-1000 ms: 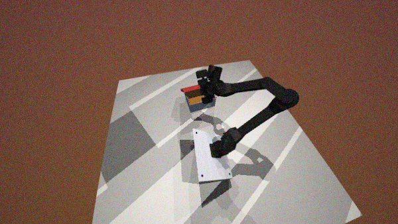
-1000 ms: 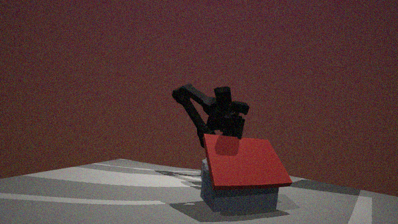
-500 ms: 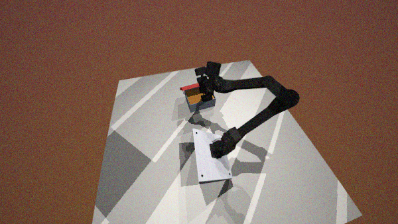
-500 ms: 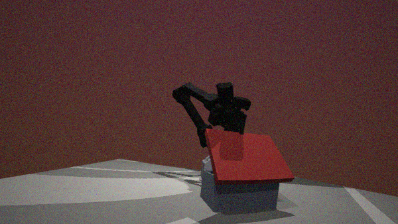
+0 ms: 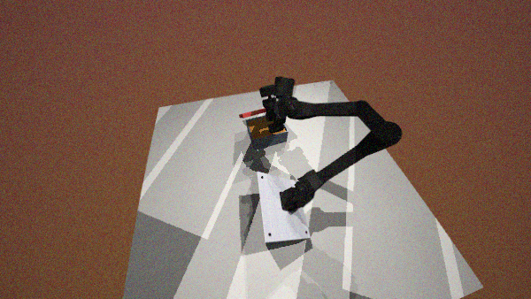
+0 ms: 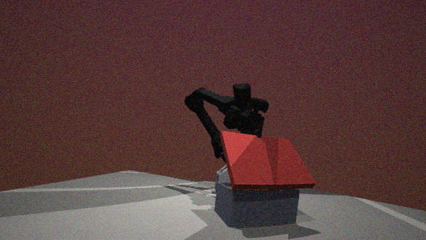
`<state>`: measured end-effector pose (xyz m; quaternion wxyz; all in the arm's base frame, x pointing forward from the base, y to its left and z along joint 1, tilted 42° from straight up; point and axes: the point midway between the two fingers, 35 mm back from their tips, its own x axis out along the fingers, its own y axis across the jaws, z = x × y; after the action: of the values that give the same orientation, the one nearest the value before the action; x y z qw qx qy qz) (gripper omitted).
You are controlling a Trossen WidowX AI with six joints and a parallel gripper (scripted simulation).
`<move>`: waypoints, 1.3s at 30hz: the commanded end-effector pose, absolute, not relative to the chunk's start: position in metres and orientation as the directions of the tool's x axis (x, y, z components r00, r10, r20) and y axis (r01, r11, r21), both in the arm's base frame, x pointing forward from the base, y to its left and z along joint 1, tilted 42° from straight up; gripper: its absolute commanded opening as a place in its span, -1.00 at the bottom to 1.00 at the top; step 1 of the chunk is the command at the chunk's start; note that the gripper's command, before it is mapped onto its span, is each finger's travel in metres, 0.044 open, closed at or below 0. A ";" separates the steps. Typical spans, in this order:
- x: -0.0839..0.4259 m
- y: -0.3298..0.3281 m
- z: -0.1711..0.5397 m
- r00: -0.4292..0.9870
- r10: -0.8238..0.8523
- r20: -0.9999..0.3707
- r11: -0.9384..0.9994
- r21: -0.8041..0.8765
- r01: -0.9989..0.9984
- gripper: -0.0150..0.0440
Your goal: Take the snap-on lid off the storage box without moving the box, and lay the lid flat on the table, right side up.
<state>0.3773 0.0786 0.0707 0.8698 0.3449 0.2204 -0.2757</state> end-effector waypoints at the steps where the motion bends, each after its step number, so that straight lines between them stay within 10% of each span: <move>1: 0.381 0.087 0.084 0.767 -0.315 -0.558 0.606 0.504 0.616 -0.49; 39: 0.363 0.119 0.046 0.767 -0.314 -0.560 0.605 0.505 0.616 -0.49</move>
<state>0.3650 0.1107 0.0499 0.8699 0.3520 0.2142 -0.2711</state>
